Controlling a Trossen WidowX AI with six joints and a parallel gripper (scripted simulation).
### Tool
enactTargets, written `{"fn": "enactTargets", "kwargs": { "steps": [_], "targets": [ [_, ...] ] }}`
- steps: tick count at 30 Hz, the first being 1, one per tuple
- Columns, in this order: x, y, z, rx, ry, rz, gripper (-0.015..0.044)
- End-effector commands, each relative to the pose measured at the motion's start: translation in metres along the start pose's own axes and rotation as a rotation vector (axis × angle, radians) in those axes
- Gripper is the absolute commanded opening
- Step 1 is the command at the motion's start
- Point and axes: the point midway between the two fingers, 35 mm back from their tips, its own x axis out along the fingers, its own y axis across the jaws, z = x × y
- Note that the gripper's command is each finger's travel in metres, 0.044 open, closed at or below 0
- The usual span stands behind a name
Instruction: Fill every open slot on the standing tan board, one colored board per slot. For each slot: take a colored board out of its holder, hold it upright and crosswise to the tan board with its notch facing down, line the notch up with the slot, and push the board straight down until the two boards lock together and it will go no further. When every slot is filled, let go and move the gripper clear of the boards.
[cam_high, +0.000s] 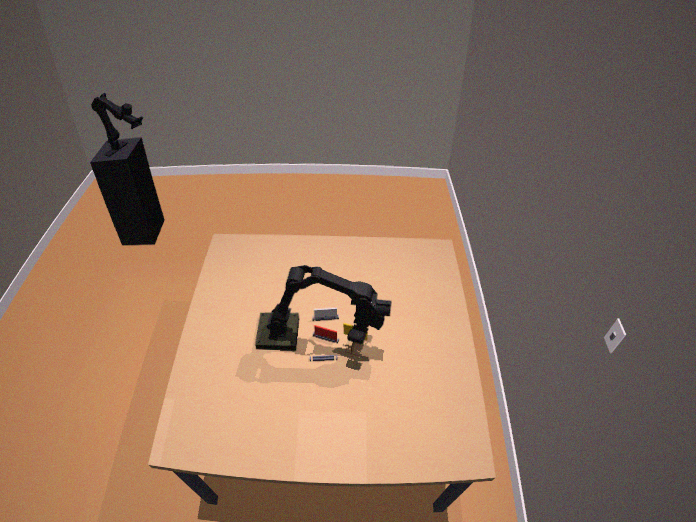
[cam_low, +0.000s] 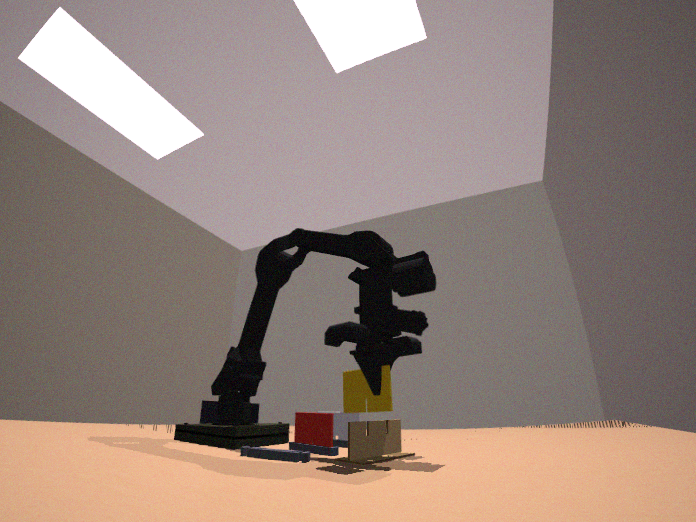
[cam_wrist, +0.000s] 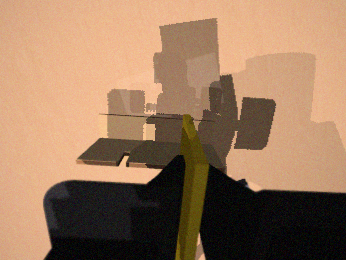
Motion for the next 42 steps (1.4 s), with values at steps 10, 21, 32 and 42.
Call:
{"fn": "enactTargets", "kwargs": {
  "steps": [10, 21, 32, 42],
  "targets": [
    [0.008, 0.000, -0.001, 0.004, 0.006, 0.003, 0.0000],
    [0.013, 0.000, -0.001, 0.004, 0.006, 0.003, 0.0000],
    [0.019, 0.000, -0.002, 0.004, 0.006, 0.003, 0.0000],
    [0.024, 0.000, -0.002, 0.004, 0.006, 0.003, 0.0000]
  ]
}}
